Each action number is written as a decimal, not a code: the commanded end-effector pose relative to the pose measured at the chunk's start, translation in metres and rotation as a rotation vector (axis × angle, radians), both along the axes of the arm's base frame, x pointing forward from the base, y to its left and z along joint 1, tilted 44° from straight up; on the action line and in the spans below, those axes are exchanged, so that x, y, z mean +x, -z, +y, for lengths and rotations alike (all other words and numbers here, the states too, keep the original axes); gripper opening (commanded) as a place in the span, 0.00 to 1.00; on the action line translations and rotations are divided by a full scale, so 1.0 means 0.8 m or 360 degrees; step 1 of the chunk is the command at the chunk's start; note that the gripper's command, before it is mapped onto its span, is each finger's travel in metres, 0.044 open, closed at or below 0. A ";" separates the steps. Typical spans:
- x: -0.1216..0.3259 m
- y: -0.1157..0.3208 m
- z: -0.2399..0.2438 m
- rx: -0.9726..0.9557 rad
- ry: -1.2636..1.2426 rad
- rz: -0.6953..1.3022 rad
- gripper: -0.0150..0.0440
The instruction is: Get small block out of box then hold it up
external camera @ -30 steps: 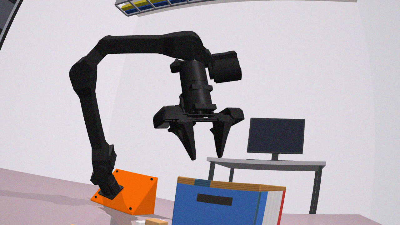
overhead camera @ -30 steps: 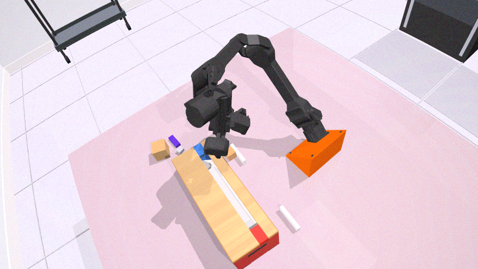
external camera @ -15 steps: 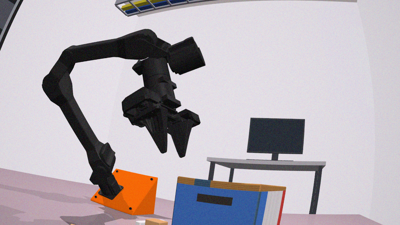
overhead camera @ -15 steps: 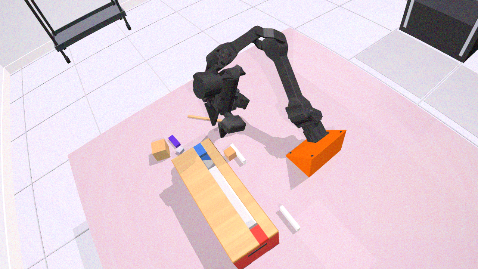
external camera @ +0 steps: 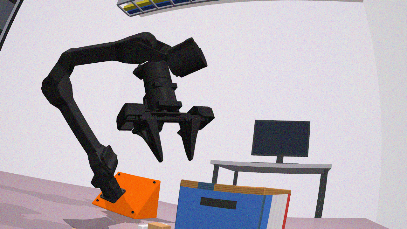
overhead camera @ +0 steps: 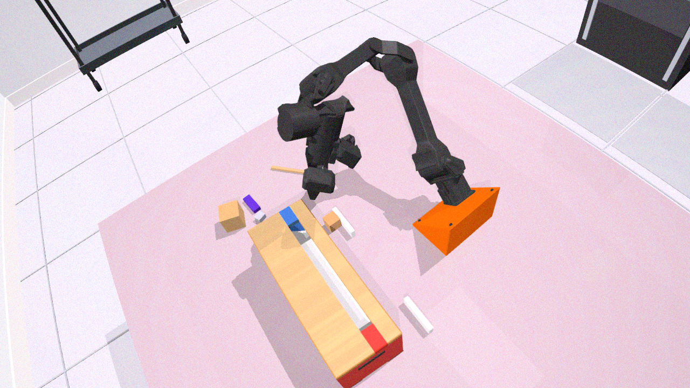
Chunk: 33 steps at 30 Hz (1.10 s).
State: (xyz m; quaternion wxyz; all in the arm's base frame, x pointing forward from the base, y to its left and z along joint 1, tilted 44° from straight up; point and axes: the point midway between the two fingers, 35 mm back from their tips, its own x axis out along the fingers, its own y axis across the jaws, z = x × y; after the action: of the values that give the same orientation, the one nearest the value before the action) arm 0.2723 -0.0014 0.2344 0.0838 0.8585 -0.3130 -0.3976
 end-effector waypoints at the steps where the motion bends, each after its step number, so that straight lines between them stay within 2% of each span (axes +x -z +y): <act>1: 0.002 0.007 -0.007 0.0362 0.0455 -0.0426 0.74; 9: 0.007 0.008 -0.013 0.0740 0.0924 -0.0885 0.74; 17: 0.013 0.009 -0.022 0.1262 0.1565 -0.1508 0.74; 28: 0.023 0.009 -0.038 0.2192 0.2680 -0.2567 0.74; 33: 0.027 0.009 -0.044 0.2498 0.3035 -0.2894 0.74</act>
State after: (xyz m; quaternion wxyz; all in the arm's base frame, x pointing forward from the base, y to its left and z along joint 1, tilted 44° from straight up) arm 0.2907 -0.0231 0.2363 -0.7401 0.4683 -0.4736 0.0930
